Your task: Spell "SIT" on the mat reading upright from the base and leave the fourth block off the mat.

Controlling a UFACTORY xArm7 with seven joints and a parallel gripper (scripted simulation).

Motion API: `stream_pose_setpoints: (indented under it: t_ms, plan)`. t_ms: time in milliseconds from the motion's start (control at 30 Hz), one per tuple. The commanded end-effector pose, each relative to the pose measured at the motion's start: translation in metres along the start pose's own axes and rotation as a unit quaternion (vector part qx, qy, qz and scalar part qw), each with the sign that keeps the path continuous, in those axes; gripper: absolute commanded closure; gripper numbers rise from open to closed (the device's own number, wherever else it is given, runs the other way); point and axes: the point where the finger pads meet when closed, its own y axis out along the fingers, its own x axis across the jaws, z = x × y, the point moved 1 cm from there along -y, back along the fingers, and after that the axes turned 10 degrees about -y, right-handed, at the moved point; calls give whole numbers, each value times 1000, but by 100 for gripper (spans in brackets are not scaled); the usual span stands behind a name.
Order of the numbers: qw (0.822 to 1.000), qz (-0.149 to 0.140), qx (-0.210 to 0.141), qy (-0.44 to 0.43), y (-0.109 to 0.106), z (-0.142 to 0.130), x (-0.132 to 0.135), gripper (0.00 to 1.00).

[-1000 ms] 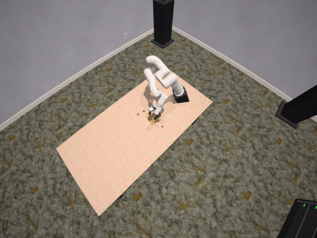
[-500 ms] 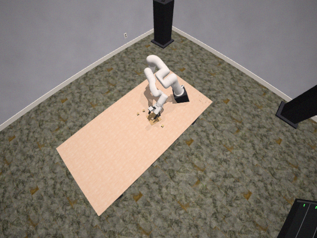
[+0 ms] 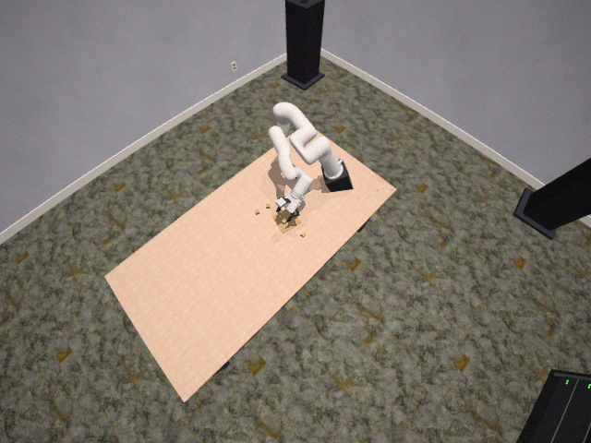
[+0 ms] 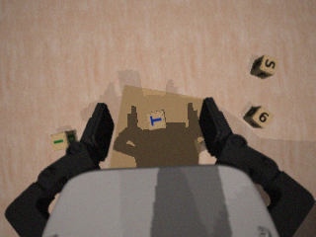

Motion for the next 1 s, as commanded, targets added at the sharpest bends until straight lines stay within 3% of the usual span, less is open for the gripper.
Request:
stream_pose_setpoints:
  t_ms: [0, 967]
  plan:
    - [1000, 0, 1, 0, 0, 1, 0, 0]
    - [1000, 1, -1, -2, 0, 0, 4, 0]
